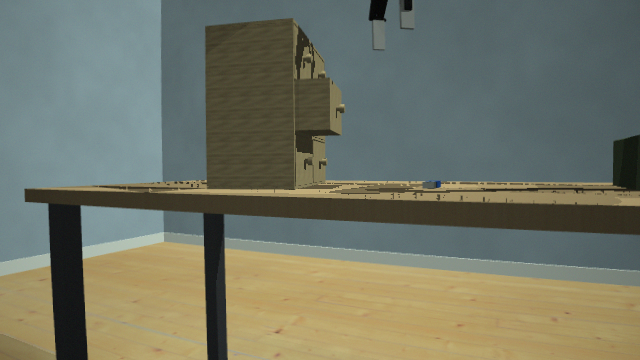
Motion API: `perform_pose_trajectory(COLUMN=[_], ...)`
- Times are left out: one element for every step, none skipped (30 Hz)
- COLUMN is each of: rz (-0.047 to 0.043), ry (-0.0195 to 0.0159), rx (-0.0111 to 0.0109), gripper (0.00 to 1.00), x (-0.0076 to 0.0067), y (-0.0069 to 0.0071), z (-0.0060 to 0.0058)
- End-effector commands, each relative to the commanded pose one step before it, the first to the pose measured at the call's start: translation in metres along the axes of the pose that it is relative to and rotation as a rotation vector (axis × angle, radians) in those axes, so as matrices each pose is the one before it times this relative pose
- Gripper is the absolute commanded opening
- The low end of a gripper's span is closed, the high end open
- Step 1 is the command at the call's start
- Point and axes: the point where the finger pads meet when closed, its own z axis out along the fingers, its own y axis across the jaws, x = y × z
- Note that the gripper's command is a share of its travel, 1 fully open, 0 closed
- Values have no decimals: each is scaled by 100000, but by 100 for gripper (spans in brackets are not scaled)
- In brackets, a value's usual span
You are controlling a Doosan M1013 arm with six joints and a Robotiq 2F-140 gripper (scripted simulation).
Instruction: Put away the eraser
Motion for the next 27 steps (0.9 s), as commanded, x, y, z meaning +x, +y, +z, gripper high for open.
perform_pose_trajectory(rz=[-11415,-9951,-9949,0,0,-9674,0,0,-9136,0,-8357,0,-7374,0,-6232,0,0,0,-4988,-3713,-2487,-1403,-564,-87,0,0,0], ry=[1588,-2,-5,0,0,-8,0,0,-10,0,-12,0,-13,0,-13,0,0,0,-11,-9,-6,-4,-1,0,0,0,0], rx=[168,0,-2,0,0,-3,0,0,-3,0,-3,0,-2,0,-1,0,0,0,0,0,0,0,0,0,0,0,0], gripper=[100,100,100,100,100,100,100,100,100,100,100,100,100,100,100,100,100,100,100,100,100,100,100,100,23,23,23], x=[-243,-536,-569,0,0,-557,0,0,-503,0,-419,0,-322,0,-226,0,0,0,-144,-83,-43,-19,-7,-1,0,0,0], y=[-36,-380,-535,0,0,-676,0,0,-781,0,-835,0,-829,0,-765,0,0,0,-652,-507,-349,-200,-81,-13,0,0,0], z=[2948,2632,2569,0,0,2431,0,0,2231,0,1981,0,1698,0,1396,0,0,0,1091,797,526,294,118,18,0,0,0])
